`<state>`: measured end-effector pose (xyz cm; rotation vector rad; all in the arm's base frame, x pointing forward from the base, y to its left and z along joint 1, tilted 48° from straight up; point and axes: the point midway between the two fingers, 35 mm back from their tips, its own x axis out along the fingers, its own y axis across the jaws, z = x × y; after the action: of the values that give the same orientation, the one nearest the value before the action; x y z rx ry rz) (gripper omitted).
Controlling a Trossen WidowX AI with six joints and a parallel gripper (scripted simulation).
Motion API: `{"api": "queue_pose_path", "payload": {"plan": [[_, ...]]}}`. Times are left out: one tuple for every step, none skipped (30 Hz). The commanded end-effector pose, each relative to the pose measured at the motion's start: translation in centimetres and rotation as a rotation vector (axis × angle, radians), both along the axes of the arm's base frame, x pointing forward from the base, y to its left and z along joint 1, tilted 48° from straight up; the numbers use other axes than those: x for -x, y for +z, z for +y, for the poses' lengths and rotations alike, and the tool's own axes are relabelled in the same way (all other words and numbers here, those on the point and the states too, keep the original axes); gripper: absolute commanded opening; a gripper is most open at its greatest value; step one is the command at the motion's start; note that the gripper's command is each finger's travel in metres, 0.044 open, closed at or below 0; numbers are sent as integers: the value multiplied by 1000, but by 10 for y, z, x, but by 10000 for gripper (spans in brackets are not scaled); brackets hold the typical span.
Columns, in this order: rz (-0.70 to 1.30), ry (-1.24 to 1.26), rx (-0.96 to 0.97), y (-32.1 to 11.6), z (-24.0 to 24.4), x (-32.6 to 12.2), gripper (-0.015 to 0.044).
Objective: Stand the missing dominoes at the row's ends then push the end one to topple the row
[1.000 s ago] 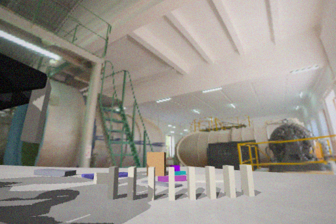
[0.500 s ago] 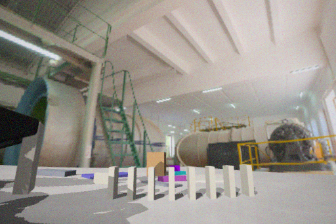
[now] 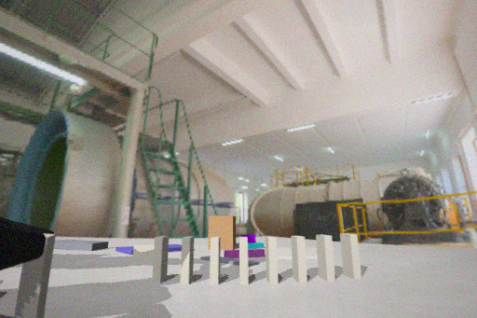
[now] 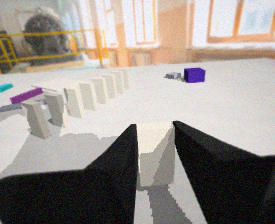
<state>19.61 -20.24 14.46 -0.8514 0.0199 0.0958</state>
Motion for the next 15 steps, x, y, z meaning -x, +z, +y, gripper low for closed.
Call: {"api": "queue_pose_path", "payload": {"plan": [[-1, 4, 0, -3, -2, 0, 107], [-1, 4, 0, -3, -2, 0, 107], [-1, 4, 0, -3, -2, 0, 107], [-1, 4, 0, -3, -2, 0, 107], [-1, 4, 0, -3, -2, 0, 107], [-1, 4, 0, -3, -2, 0, 107], [-1, 4, 0, -3, -2, 0, 107], [-1, 4, 0, -3, -2, 0, 107], [-1, 4, 0, -3, -2, 0, 107], [-1, 4, 0, -3, -2, 0, 133], [-1, 4, 0, -3, -2, 0, 160], [-1, 4, 0, -3, -2, 0, 186], [-1, 4, 0, -3, -2, 0, 212], [-1, 4, 0, -3, -2, 0, 238], [-1, 4, 0, -3, -2, 0, 265]]}}
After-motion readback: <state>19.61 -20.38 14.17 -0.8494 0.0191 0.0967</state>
